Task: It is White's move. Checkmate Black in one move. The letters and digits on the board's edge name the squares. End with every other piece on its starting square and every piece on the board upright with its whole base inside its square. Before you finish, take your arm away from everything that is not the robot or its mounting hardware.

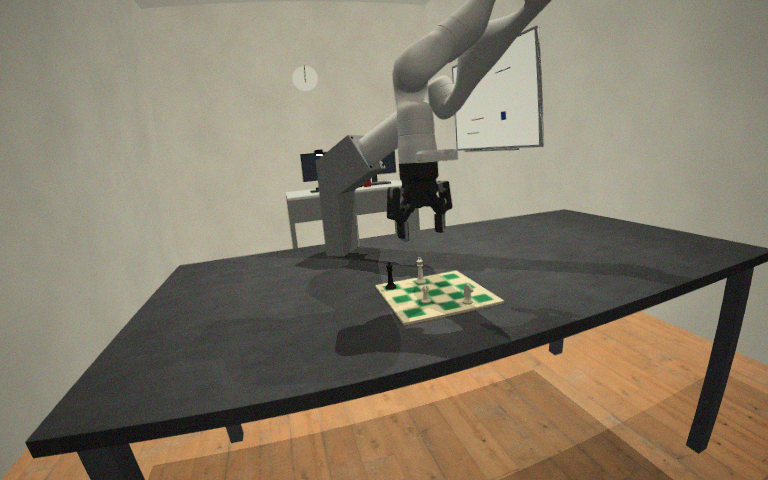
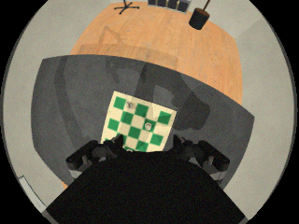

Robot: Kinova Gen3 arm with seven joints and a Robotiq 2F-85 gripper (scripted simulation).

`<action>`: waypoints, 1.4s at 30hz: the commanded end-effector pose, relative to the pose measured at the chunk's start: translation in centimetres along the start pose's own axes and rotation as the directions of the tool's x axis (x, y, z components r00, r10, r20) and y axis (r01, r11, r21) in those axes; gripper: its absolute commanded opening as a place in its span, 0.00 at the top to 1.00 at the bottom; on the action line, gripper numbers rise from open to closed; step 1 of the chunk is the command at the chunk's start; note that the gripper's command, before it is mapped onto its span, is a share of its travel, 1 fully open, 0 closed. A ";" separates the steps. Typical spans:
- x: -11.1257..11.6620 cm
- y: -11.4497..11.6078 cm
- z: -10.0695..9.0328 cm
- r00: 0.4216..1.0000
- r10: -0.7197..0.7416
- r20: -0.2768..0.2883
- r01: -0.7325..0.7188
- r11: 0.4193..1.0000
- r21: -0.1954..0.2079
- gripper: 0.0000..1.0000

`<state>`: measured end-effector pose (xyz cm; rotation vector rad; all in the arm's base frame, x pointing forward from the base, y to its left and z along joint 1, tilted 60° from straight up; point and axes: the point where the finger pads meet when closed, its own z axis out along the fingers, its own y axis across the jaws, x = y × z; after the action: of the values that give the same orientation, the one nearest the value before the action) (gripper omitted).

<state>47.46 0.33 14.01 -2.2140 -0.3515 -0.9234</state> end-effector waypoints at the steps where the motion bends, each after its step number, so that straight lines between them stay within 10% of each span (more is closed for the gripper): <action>1: -0.1 -0.1 0.4 0.997 0.071 0.005 -0.071 0.997 0.004 0.00; 11: -0.1 -0.1 1.3 0.932 0.363 0.006 -0.363 0.932 0.003 0.00; 22: -0.1 -0.1 2.5 0.715 0.699 0.007 -0.699 0.715 -0.001 0.00; 42: -0.2 -0.1 3.5 0.437 0.899 0.005 -0.899 0.437 -0.004 0.00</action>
<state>48.99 2.84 12.21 -1.9455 0.8141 -0.2804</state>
